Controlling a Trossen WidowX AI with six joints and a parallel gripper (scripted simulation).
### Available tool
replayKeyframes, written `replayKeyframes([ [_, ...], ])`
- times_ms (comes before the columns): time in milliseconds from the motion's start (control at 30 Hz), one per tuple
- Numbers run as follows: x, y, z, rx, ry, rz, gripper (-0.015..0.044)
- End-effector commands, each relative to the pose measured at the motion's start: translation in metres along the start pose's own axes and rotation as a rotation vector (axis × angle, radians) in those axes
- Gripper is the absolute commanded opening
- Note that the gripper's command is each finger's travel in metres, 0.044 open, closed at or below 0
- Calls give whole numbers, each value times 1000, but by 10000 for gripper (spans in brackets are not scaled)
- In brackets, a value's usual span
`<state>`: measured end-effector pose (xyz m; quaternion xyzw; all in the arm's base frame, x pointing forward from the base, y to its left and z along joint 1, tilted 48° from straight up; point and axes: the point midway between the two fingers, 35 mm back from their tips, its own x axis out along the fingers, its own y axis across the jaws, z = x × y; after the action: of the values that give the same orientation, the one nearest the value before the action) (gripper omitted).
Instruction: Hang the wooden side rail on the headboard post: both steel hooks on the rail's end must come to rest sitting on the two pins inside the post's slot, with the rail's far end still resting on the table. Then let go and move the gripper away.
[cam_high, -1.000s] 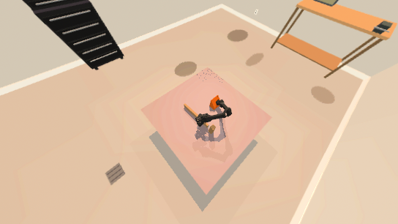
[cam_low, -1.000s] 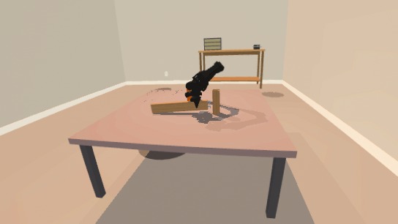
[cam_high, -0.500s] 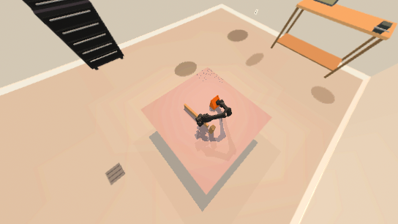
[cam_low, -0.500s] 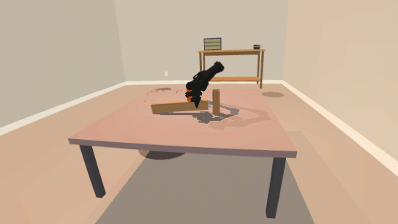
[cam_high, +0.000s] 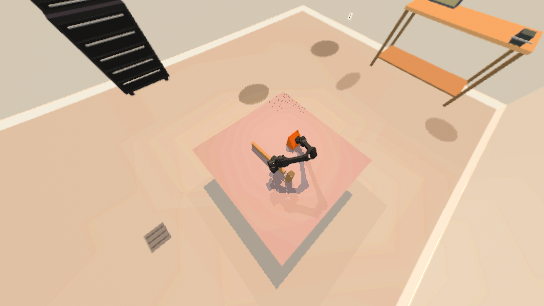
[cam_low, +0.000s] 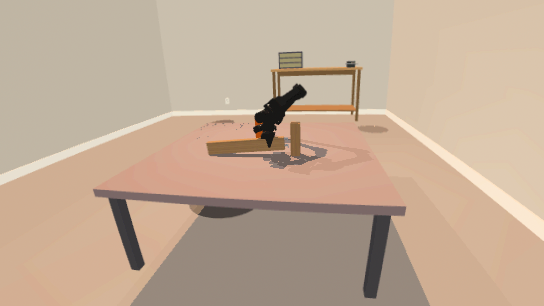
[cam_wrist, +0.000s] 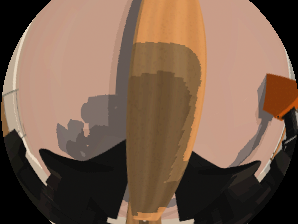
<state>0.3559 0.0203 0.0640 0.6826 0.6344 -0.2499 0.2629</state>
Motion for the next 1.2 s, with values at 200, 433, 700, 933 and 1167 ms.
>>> replayKeyframes([
  [200,-4,1,-1,5,-2,12,0],
  [433,-4,1,-2,5,-2,12,0],
  [700,-4,1,-2,5,-2,12,0],
  [933,-4,1,-3,5,-2,12,0],
  [1167,-4,1,-4,5,-2,12,0],
])
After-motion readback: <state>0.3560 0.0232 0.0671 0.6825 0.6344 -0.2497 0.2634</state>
